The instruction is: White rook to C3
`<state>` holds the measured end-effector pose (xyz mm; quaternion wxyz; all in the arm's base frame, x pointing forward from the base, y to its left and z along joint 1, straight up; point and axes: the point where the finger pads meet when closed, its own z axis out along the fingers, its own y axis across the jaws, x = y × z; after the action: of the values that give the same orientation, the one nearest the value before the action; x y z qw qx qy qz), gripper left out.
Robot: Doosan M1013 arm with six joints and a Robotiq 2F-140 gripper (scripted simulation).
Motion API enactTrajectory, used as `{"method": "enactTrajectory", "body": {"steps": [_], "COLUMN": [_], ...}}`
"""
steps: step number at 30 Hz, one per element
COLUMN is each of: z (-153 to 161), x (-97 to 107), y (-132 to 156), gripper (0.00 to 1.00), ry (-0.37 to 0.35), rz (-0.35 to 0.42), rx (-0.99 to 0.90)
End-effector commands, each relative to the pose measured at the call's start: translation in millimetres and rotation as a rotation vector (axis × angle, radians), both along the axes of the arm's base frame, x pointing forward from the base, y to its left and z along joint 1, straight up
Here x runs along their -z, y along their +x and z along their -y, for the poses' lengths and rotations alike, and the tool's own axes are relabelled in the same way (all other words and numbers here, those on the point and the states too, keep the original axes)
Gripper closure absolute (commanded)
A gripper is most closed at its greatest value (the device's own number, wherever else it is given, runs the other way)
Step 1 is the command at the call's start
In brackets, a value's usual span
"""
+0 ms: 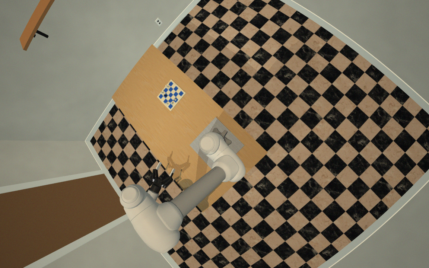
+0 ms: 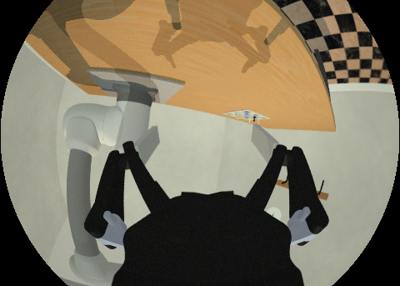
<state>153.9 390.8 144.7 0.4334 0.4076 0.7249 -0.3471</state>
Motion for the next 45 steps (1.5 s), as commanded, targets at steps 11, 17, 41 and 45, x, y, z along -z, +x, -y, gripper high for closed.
{"method": "enactTrajectory", "body": {"steps": [11, 17, 41, 45], "z": [25.5, 51.3, 220.2, 270.2], "x": [-9.3, -21.5, -99.5, -122.1], "y": [141.1, 208.8, 414.9, 446.8], "gripper": [0.00, 0.00, 0.00, 0.00], "ry": [0.331, 0.473, 0.883, 0.954], "rz": [0.069, 0.140, 0.525, 0.628], "rx": [0.517, 0.750, 1.457, 1.584]}}
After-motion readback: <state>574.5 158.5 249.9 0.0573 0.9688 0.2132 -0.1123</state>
